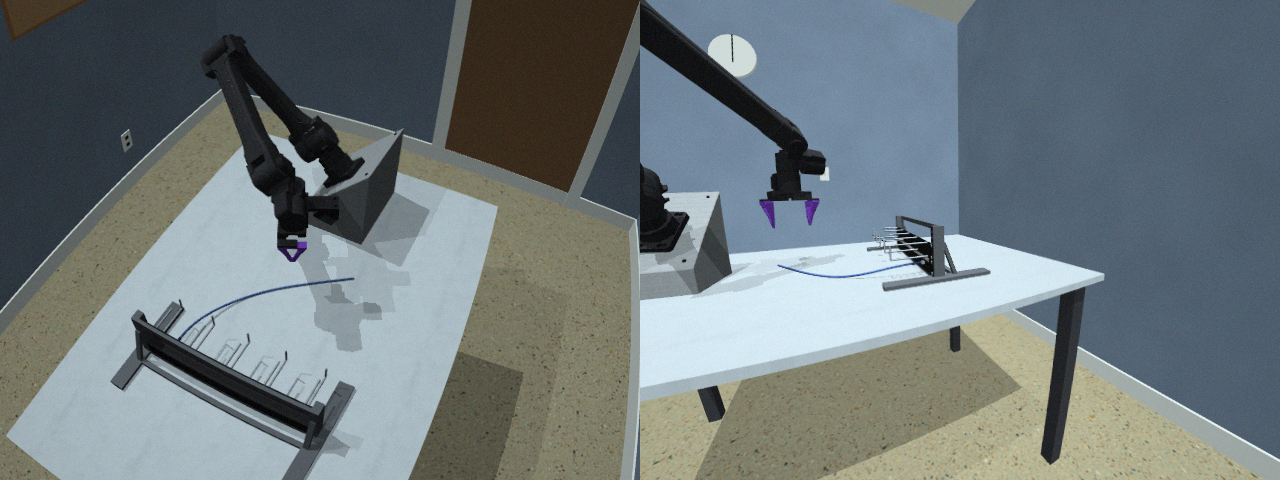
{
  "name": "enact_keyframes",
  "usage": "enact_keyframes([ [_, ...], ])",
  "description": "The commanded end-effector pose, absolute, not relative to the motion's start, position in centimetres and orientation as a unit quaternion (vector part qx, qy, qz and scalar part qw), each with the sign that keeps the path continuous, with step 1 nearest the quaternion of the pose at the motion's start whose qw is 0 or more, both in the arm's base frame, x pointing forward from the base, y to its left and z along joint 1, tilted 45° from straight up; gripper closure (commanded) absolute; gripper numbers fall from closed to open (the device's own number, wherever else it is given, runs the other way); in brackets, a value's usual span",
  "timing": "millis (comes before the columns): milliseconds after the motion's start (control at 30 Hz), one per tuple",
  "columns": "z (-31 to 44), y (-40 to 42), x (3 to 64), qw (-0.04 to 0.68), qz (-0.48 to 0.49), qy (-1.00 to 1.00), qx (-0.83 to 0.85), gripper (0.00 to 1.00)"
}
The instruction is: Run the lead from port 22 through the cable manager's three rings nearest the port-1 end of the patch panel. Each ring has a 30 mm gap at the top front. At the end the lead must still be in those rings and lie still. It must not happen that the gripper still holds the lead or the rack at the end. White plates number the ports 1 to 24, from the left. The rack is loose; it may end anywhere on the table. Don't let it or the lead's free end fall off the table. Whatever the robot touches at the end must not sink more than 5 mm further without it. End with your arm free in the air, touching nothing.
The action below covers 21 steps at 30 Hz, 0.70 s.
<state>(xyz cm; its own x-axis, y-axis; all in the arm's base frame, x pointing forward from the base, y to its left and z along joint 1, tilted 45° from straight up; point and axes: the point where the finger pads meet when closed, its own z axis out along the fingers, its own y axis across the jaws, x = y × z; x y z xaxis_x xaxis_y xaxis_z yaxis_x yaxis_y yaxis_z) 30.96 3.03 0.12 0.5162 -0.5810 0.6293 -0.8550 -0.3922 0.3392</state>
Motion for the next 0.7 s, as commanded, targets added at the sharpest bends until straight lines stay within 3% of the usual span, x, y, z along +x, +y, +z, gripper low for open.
enact_keyframes([
  [0, 1.2, 5.2, 33.0, 0.310, 0.218, -0.427, 0.821, 0.00],
  [233, 0.9, 5.5, 33.2, 0.313, 0.214, -0.420, 0.824, 0.00],
  [267, 1.1, 5.6, 33.3, 0.310, 0.216, -0.422, 0.824, 1.00],
  [667, 1.2, 5.6, 33.3, 0.309, 0.217, -0.423, 0.823, 1.00],
])
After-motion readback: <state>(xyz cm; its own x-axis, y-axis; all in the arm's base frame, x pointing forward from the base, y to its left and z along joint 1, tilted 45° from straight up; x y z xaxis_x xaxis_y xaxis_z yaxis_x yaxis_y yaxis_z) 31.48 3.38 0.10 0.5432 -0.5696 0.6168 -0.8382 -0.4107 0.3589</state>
